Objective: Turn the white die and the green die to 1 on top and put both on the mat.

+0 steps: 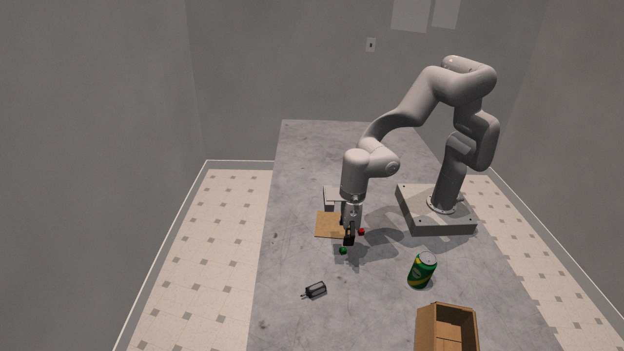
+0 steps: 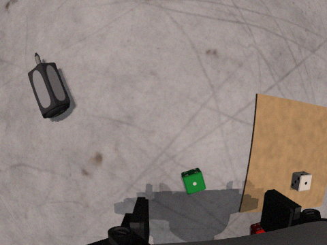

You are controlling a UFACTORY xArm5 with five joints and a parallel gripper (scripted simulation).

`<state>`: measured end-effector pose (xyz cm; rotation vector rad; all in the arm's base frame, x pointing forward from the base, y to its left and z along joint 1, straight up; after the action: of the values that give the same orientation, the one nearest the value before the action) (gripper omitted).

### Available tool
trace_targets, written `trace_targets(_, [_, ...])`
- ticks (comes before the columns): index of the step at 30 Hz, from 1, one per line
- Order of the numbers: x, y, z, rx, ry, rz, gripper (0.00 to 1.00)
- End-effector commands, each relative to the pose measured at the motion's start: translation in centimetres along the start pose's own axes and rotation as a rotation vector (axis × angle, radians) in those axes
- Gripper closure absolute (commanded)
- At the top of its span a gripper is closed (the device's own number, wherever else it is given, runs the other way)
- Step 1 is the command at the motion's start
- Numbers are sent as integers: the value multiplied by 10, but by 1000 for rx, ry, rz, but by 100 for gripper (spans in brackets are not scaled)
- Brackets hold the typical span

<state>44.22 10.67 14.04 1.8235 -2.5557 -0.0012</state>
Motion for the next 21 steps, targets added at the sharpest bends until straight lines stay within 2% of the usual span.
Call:
trace_targets(1, [0, -1, -1, 4, -2, -30, 0])
trace_targets(3, [0, -1, -1, 4, -2, -30, 0])
trace_targets(4, [0, -1, -1, 4, -2, -30, 64])
trace_targets(21, [0, -1, -1, 4, -2, -30, 64])
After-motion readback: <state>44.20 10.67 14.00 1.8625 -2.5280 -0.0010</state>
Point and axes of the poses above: the point where the finger pads meet when closed, its own z axis out along the fingers, its own x axis across the jaws, y = z × x, the point moved 10 cm from there along -z, back along the fingers, and after that the axes turned 9 degrees about z, right-handed, at the moved point
